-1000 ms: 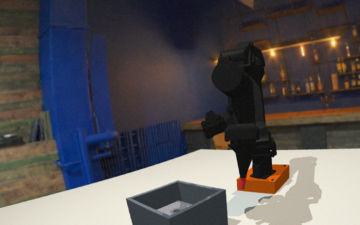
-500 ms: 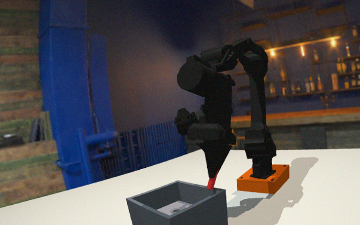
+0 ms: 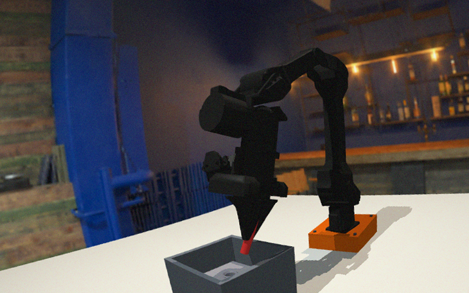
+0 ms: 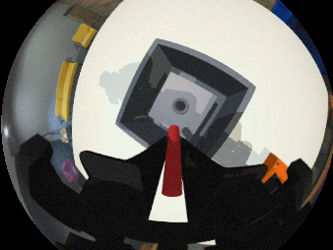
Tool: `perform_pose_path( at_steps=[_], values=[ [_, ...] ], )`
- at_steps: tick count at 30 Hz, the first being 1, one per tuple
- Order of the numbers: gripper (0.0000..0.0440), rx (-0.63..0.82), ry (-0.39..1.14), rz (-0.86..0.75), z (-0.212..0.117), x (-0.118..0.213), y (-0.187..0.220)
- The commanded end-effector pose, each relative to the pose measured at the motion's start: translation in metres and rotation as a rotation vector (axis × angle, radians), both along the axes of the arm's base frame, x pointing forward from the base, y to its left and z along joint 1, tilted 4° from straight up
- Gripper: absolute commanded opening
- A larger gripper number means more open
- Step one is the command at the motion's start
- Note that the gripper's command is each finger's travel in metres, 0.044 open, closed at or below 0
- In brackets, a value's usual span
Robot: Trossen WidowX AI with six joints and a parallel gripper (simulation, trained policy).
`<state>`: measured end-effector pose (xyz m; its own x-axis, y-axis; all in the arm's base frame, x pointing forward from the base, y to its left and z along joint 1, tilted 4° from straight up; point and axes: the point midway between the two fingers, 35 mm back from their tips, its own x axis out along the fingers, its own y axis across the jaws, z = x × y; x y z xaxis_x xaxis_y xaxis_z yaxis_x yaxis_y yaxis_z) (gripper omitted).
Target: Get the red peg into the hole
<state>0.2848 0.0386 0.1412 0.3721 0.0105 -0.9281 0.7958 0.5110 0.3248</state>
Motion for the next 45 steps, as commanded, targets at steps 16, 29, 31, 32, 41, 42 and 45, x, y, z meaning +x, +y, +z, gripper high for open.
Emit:
perform_pose_path(
  at_steps=[16,29,31,32,41,42,45],
  values=[
    [0.0023,0.015,0.064,-0.035,-0.027,0.026,-0.02],
    [0.015,-0.023,0.157,-0.01,-0.053,0.034,-0.028],
    [0.0151,-0.027,0.163,-0.008,-0.053,0.036,-0.029],
    [0.0152,-0.029,0.16,-0.008,-0.052,0.038,-0.03],
    [0.014,-0.03,0.163,0.012,-0.044,0.056,-0.036],
    [0.0139,-0.03,0.165,0.013,-0.044,0.058,-0.037],
    [0.0135,-0.031,0.173,0.016,-0.043,0.063,-0.041]
  ],
)
